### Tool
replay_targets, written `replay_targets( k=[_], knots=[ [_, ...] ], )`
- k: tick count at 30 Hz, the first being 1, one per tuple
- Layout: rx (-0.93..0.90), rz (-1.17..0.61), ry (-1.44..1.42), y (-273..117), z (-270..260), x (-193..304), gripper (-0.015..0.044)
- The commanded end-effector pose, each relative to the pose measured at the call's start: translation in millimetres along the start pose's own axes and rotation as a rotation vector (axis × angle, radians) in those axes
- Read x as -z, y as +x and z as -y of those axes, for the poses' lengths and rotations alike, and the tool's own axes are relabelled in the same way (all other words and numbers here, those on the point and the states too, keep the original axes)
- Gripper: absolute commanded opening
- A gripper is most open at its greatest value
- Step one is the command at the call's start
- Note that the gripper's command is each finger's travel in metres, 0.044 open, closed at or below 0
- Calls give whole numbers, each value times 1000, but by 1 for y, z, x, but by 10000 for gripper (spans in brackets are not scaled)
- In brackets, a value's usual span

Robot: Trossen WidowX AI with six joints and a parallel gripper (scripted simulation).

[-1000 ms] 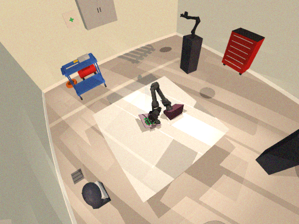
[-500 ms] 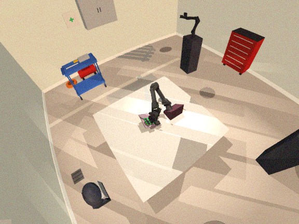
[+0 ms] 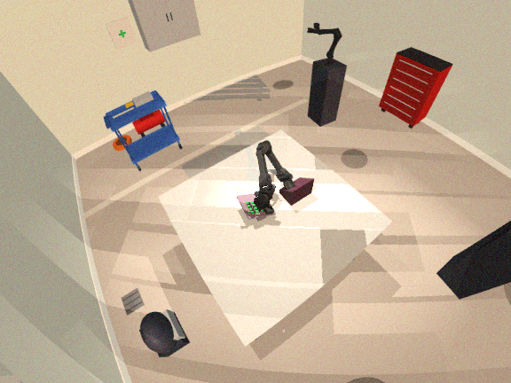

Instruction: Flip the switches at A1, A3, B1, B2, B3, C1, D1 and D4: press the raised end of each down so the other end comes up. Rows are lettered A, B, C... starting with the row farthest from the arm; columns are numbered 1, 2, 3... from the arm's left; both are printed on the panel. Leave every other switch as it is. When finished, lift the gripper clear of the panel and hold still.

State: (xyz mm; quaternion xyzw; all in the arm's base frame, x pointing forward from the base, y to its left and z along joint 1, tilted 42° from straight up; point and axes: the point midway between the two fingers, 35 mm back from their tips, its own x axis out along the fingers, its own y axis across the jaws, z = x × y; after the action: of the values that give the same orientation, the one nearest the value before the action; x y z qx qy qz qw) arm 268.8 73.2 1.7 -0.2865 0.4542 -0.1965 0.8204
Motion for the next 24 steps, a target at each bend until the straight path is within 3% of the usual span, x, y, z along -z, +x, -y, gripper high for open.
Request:
replay_targets(
  k=[1, 24],
  knots=[
    [5, 3, -7, 0, 0, 0, 0],
    [5, 3, -7, 3, 0, 0, 0]
  ],
)
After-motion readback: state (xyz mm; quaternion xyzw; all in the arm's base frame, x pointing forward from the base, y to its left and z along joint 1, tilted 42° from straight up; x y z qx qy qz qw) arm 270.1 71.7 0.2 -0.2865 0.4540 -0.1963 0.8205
